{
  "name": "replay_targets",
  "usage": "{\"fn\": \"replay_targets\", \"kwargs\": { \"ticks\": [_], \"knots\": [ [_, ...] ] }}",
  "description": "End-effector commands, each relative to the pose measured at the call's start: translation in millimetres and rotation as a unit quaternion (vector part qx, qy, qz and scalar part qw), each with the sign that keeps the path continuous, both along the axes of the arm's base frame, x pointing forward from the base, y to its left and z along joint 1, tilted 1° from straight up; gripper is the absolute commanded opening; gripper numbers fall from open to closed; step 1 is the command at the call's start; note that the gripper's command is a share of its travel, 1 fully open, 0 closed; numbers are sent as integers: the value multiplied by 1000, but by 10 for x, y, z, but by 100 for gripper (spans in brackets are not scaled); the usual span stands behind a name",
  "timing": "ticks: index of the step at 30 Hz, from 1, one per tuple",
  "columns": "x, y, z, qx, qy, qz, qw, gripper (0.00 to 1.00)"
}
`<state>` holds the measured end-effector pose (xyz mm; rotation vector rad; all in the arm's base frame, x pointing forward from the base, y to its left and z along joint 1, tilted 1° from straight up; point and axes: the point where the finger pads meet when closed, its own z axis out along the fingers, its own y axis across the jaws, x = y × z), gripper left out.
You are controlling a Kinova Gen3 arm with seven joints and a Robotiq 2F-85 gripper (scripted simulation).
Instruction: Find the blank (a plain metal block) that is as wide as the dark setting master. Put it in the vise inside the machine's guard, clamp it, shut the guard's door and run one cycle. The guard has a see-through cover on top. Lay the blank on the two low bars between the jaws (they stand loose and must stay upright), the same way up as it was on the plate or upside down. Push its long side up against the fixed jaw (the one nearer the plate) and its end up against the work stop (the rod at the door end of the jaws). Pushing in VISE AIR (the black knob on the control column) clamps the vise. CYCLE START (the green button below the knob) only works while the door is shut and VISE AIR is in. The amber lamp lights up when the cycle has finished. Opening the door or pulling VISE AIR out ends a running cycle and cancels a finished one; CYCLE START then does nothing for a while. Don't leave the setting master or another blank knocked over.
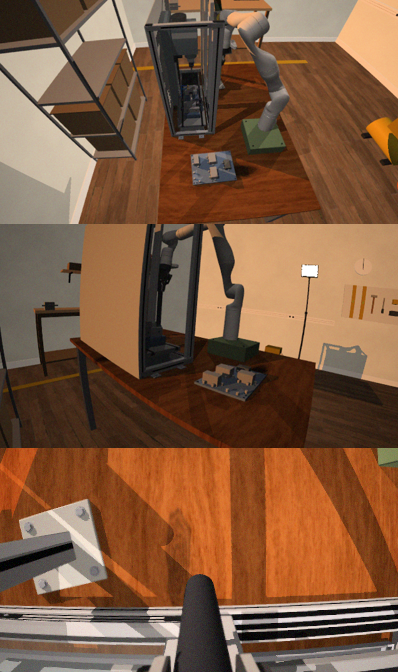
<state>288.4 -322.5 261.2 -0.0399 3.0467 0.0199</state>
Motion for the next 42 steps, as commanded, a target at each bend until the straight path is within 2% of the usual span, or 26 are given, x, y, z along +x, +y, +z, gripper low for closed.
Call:
{"fn": "replay_targets", "kwargs": {
  "ticks": [1,38,42],
  "knots": [
    [1,-2,6,0,-1,0,1000,39],
    [1,-3,6,0,-1,0,1000,39],
    [-1,77,7,0,-1,0,1000,39]
  ]
}}
